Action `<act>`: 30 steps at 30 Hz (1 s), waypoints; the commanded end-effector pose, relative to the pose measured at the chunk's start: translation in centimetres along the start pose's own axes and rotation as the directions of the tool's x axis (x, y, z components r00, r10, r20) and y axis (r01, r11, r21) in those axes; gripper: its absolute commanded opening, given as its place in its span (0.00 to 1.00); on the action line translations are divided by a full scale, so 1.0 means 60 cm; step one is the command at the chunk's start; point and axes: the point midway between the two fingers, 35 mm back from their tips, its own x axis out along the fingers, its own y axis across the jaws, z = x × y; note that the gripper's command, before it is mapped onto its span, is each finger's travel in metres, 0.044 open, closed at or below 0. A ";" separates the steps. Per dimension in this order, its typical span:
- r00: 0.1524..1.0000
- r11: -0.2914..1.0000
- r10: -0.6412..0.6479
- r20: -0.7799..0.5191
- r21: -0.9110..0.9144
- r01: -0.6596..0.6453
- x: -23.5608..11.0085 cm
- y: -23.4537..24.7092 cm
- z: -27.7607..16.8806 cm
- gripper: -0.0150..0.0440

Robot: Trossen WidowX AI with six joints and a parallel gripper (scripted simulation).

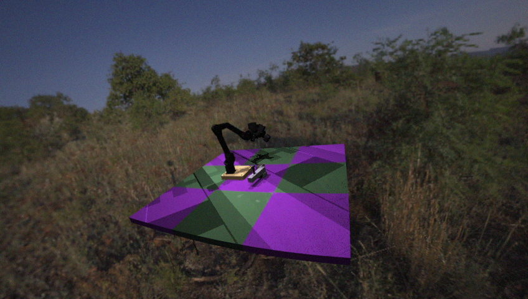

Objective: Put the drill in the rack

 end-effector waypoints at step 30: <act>0.099 0.094 -0.699 -0.708 0.046 0.995 -0.662 -0.339 0.011 0.25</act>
